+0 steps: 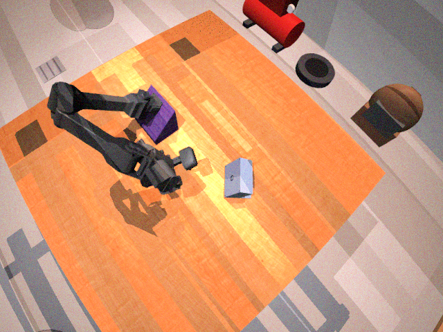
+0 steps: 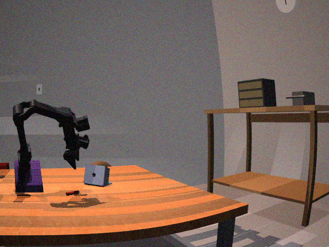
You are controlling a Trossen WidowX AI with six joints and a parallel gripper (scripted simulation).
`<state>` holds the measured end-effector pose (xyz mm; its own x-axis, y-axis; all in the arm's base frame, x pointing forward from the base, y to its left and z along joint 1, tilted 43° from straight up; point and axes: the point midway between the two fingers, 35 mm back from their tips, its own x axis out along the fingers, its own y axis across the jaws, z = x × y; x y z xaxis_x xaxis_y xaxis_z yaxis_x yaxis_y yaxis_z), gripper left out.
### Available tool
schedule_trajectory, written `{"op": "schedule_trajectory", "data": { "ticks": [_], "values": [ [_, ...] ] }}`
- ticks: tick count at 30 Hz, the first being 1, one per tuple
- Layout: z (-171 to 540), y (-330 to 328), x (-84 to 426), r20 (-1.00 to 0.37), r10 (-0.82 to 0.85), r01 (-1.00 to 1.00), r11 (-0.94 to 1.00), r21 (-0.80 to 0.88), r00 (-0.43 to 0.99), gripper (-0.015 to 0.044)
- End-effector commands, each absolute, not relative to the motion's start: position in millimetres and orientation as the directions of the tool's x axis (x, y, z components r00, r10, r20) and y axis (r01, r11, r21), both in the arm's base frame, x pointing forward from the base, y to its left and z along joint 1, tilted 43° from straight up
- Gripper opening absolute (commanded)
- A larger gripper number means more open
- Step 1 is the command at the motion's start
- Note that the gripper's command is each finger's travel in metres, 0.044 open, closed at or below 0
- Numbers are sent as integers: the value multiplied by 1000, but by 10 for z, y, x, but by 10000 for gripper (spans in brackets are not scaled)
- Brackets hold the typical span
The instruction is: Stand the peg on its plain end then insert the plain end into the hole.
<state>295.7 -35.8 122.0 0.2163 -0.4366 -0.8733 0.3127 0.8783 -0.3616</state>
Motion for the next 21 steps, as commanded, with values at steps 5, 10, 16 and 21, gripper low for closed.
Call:
{"op": "schedule_trajectory", "data": {
  "ticks": [5,10,16,21],
  "values": [
    [1105,-478,2934,-846,-506,114,862,-493,165,440],
    [1035,-556,2916,-825,-550,-34,829,-559,132,440],
    [957,-647,2891,-794,-601,-215,766,-605,93,440],
    [896,-722,2867,-765,-641,-365,699,-615,62,440]
  ]
}}
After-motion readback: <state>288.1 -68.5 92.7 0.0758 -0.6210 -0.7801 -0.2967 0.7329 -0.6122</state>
